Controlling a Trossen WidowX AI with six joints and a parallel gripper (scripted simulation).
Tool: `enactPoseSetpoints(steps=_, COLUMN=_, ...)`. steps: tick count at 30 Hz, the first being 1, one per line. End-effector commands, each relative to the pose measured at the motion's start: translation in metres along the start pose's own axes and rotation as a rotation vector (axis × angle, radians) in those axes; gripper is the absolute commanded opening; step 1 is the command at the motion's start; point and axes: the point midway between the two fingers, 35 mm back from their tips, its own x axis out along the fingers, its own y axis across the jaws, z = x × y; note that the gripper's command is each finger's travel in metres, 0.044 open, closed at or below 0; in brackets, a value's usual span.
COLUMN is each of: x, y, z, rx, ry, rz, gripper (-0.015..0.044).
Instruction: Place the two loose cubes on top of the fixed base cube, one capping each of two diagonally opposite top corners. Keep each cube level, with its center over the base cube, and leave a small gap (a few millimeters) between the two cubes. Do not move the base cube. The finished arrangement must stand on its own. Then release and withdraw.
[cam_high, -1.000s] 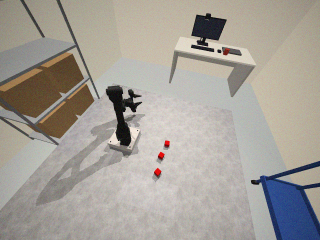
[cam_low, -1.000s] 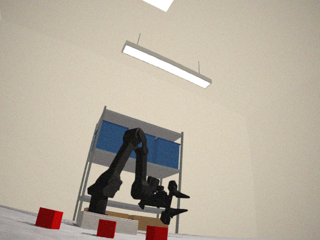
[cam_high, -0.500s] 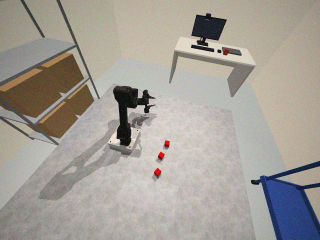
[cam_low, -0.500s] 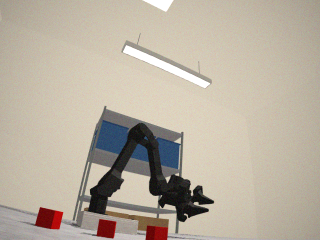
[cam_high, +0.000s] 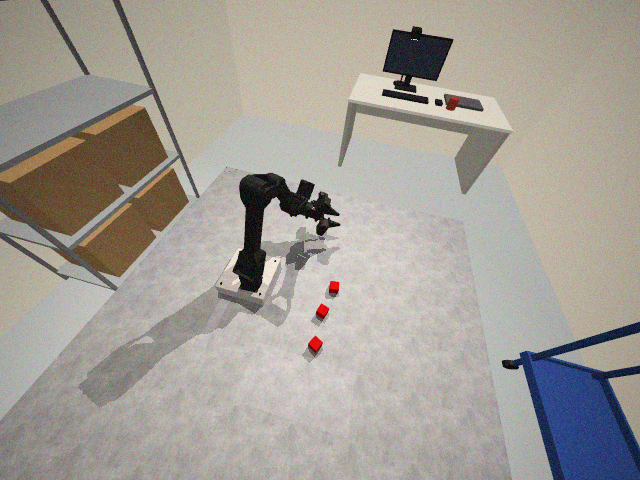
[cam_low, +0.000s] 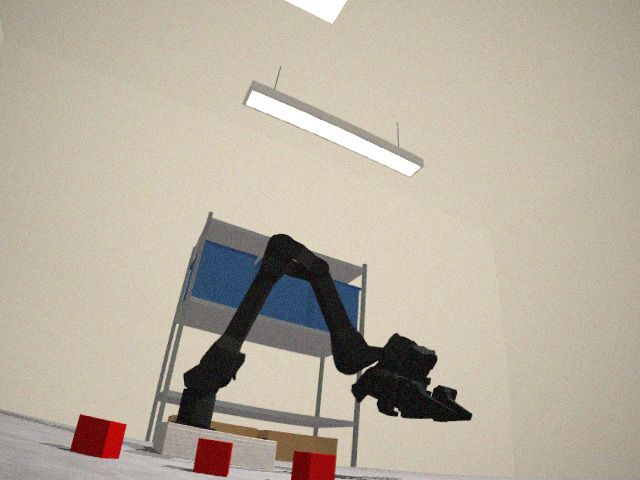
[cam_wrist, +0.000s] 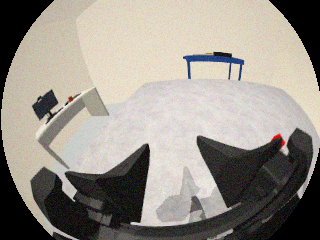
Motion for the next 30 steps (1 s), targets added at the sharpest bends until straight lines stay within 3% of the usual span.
enactPoseSetpoints(steps=1, x=0.028, y=-0.028, z=0.011, rx=-0.145, ry=0.065, rz=-0.072, gripper=0.0265)
enactPoseSetpoints(steps=16, x=0.089, y=-0.159, z=0.034, rx=-0.563, ry=0.407, rz=-0.228, gripper=0.0265)
enactPoseSetpoints(steps=30, x=0.084, y=-0.292, z=0.042, rx=-0.790, ry=0.789, rz=-0.177, gripper=0.0265)
